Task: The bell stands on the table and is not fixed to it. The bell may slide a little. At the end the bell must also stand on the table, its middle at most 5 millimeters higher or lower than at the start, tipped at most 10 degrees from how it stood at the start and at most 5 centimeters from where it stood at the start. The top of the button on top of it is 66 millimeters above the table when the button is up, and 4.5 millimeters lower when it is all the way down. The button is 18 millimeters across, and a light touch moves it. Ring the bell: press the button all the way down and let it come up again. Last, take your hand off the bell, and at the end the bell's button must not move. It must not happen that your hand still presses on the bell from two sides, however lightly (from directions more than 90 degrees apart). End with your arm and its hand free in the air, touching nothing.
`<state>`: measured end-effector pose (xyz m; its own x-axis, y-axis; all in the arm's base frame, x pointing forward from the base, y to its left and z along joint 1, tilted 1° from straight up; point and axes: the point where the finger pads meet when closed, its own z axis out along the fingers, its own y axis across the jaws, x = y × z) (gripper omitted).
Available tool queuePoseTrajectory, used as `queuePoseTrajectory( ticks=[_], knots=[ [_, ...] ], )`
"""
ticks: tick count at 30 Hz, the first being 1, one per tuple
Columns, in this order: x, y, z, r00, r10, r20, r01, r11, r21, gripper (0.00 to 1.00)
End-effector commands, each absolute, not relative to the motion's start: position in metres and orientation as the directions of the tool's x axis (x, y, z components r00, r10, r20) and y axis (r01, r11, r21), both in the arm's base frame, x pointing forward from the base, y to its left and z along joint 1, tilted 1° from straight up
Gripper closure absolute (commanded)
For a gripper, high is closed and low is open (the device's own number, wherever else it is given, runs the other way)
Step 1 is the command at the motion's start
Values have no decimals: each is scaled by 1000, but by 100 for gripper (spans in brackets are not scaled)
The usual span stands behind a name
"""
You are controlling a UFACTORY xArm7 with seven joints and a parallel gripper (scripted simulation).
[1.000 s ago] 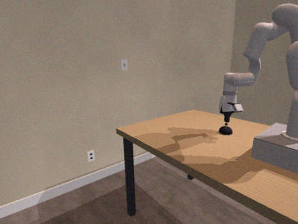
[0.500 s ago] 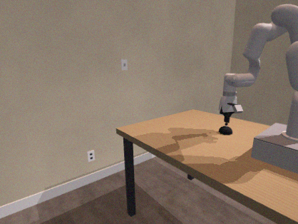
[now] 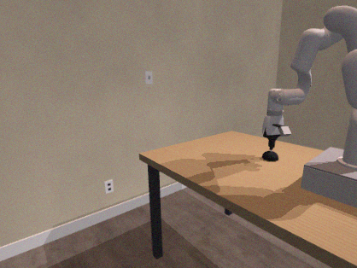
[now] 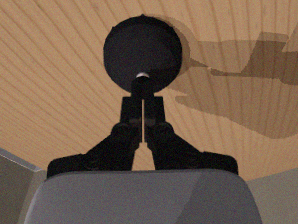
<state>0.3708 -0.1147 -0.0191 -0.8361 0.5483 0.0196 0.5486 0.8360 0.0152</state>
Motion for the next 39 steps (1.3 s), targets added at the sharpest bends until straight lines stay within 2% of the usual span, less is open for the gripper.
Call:
queuePoseTrajectory(
  ticks=[1,39],
  knots=[
    [372,-115,-21,-836,548,16,549,836,17,100],
    [372,-115,-27,-836,548,16,549,836,16,100]
  ],
)
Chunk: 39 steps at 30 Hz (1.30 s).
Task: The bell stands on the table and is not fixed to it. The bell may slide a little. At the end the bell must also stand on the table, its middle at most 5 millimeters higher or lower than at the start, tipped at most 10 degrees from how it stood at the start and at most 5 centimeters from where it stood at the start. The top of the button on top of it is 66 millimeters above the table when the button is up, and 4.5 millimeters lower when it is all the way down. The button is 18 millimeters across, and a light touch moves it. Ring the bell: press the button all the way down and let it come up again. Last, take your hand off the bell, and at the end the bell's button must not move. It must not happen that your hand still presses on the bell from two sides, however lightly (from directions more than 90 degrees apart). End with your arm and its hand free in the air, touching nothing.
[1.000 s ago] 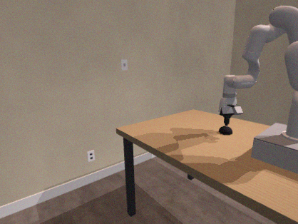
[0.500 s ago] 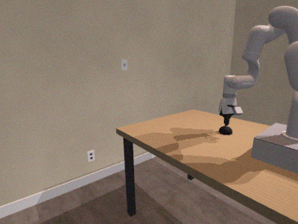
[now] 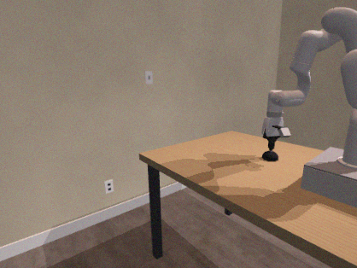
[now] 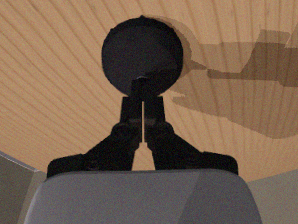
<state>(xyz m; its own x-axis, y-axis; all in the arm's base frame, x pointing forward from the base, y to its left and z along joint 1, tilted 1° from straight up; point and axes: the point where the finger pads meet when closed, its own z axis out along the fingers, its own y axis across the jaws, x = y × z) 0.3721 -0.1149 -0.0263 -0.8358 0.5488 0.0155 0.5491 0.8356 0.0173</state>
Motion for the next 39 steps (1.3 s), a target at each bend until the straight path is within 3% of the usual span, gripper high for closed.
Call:
queuePoseTrajectory(
  ticks=[1,39],
  knots=[
    [372,-115,-27,-836,548,16,549,836,16,100],
    [373,-116,11,-836,548,16,549,836,17,100]
  ],
)
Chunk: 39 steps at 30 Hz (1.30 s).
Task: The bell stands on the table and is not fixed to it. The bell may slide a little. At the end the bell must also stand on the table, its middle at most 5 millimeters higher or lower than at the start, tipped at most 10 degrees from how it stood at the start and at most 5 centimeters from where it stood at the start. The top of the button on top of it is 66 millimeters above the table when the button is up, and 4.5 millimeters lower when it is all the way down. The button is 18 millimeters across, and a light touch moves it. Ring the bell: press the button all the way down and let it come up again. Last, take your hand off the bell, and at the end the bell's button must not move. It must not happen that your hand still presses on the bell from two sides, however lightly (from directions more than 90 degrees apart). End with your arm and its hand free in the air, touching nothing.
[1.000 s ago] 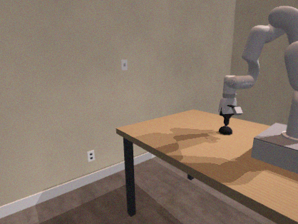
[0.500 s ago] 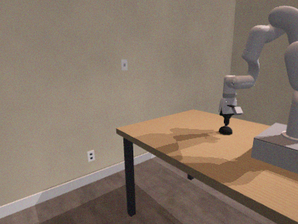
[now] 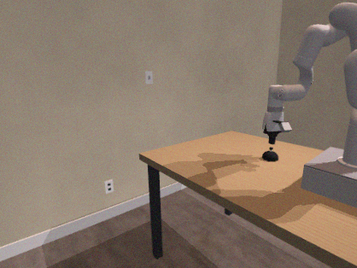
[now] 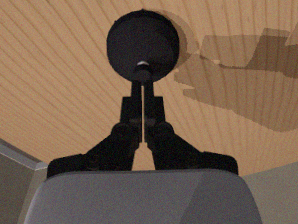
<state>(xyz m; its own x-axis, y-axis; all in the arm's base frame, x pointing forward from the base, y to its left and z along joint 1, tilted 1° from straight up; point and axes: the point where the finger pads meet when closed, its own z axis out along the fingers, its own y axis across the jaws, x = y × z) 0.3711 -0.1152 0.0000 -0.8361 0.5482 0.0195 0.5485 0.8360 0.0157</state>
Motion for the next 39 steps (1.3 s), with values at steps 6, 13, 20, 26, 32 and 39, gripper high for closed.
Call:
queuePoseTrajectory(
  ticks=[6,13,20,26,32,39],
  knots=[
    [373,-116,25,-836,548,16,549,836,17,100],
    [373,-116,37,-836,548,16,549,836,17,100],
    [373,-117,42,-836,548,16,549,836,17,100],
    [373,-117,43,-836,548,16,549,836,16,100],
    [373,-117,43,-836,548,16,549,836,16,100],
    [373,-117,43,-836,548,16,549,836,16,100]
  ],
)
